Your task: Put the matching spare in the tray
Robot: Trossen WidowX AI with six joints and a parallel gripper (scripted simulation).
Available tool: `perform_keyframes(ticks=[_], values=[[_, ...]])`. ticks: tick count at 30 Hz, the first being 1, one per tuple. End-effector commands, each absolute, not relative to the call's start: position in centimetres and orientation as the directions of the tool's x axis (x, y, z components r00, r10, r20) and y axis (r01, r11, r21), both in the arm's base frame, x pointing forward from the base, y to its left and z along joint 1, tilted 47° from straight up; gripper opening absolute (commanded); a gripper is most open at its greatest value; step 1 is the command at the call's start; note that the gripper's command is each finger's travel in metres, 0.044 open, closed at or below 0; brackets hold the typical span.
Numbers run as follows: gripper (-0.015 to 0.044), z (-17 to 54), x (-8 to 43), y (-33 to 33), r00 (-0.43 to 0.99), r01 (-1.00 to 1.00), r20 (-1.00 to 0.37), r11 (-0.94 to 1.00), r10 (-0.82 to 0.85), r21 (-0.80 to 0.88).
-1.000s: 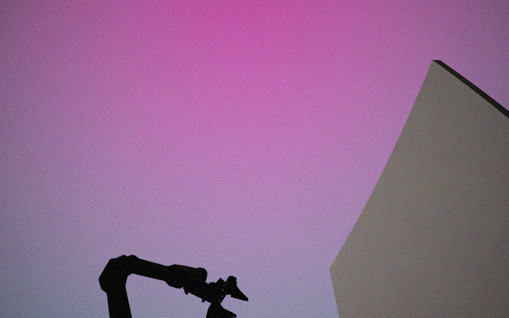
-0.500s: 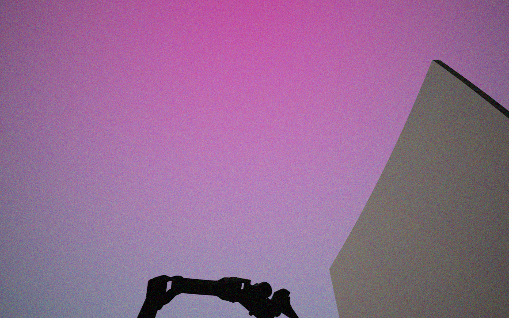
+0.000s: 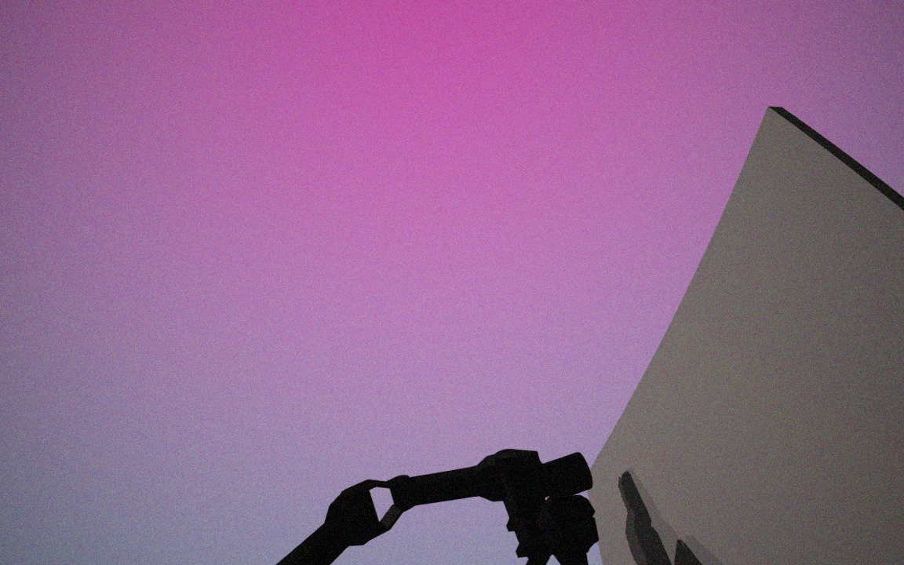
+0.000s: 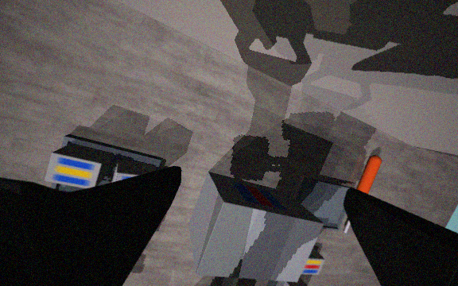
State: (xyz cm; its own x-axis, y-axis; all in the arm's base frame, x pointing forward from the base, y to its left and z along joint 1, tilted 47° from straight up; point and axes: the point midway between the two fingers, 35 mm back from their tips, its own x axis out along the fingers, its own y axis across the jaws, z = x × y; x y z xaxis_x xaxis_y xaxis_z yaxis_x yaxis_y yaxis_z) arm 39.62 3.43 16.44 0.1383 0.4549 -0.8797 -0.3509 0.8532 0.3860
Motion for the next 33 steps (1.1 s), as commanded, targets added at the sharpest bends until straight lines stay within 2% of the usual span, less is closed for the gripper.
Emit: perform_keyframes(ticks=[1,7,27,29,33], values=[[0.044,11.3,39.3,-0.7,-0.009,-0.238,-0.821,0.796,0.571,0.557],[0.044,6.6,38.1,-4.8,-0.08,-0.082,-0.686,0.681,0.723,0.727],[0.044,6.6,38.1,-4.9,-0.08,-0.081,-0.686,0.681,0.723,0.728],[0.044,7.1,38.0,-4.0,-0.08,-0.158,-0.688,0.672,0.721,0.723],[0.044,10.3,36.8,1.3,-0.076,-0.587,-0.697,0.533,0.713,0.61]])
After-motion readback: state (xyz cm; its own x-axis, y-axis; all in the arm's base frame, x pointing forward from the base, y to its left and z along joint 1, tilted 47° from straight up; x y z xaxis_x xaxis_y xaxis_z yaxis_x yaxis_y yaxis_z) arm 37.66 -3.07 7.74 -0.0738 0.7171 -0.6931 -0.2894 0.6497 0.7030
